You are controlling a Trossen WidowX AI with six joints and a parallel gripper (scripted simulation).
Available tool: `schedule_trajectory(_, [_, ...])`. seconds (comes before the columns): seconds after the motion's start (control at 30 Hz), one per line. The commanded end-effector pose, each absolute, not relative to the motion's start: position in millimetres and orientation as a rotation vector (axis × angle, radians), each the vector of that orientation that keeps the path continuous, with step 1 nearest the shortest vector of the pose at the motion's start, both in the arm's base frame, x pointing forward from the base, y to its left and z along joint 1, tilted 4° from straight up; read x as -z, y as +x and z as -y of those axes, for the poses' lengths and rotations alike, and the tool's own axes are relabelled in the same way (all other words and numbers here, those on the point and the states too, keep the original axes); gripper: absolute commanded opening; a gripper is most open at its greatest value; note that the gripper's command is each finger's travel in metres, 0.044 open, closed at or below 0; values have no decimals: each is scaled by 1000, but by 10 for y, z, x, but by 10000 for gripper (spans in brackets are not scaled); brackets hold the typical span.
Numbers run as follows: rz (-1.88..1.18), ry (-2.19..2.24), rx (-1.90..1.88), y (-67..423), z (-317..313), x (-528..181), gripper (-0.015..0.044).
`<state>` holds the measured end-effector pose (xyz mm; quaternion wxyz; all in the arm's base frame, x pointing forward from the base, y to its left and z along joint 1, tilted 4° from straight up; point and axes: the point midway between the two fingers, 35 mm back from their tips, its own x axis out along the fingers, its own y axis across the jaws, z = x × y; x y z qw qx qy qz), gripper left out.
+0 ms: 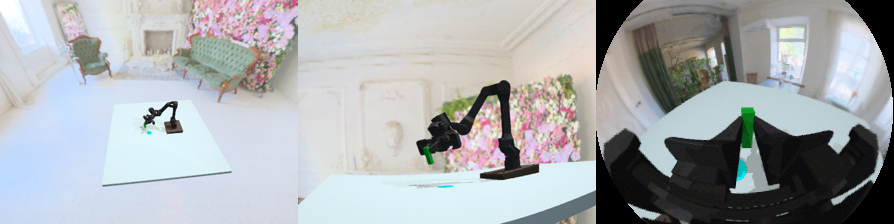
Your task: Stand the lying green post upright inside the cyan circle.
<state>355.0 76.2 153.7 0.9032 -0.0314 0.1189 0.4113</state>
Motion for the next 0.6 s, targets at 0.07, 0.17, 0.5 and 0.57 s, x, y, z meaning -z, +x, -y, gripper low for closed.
schedule_trajectory(0.07, [-214,-60,-864,3491,-748,-1552,23])
schedule_trajectory(0.17, [-200,-60,-870,3463,-742,-1558,23])
schedule_trajectory(0.5, [-152,-62,-890,3362,-723,-1574,23])
schedule_trajectory(0.57, [-143,-63,-895,3341,-719,-1577,23])
